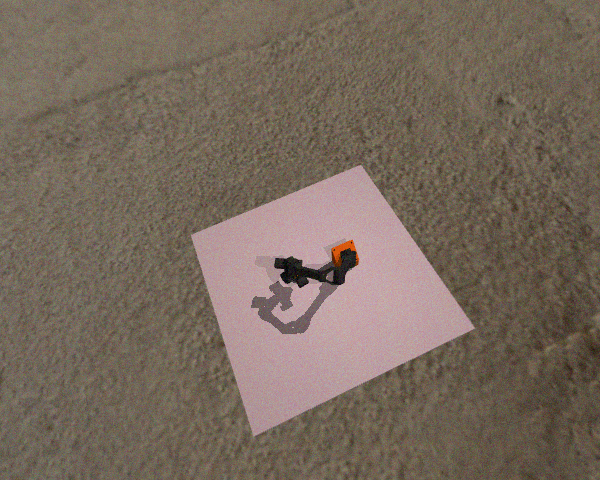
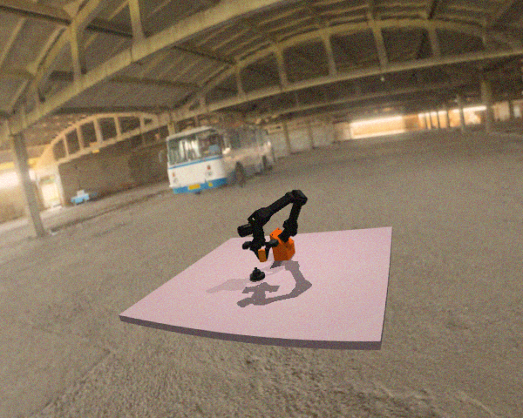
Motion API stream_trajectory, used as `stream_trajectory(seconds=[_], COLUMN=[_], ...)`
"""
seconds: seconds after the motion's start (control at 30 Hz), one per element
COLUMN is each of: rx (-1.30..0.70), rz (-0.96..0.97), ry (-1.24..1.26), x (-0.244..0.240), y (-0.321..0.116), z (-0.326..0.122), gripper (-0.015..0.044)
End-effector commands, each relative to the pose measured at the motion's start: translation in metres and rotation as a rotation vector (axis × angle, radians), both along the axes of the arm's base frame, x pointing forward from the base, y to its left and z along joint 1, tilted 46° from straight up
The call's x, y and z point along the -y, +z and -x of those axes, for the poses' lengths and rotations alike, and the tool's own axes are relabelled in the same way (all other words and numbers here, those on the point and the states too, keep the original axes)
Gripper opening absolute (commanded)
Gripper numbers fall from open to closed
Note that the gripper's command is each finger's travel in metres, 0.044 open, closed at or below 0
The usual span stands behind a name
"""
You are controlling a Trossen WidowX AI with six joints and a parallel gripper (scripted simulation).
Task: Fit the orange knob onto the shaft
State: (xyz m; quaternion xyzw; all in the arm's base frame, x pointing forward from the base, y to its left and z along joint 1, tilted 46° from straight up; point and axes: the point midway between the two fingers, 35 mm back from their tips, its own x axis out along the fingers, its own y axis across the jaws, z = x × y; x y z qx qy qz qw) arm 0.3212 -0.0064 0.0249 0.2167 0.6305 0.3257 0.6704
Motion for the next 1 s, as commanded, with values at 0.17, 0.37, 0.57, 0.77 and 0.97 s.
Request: stream_trajectory(seconds=[0.17, 0.37, 0.57, 0.77, 0.97], rx=[0.005, 0.008, 0.010, 0.011, 0.011], rz=[0.000, -0.004, -0.008, -0.008, -0.009], ry=[0.007, 0.011, 0.014, 0.014, 0.014], x=[0.015, 0.024, 0.030, 0.021, 0.011], y=[-0.026, -0.043, -0.056, -0.065, -0.074], z=[0.001, 0.003, 0.006, 0.005, 0.006], gripper=[0.0000, 0.0000, 0.0000, 0.0000, 0.0000])
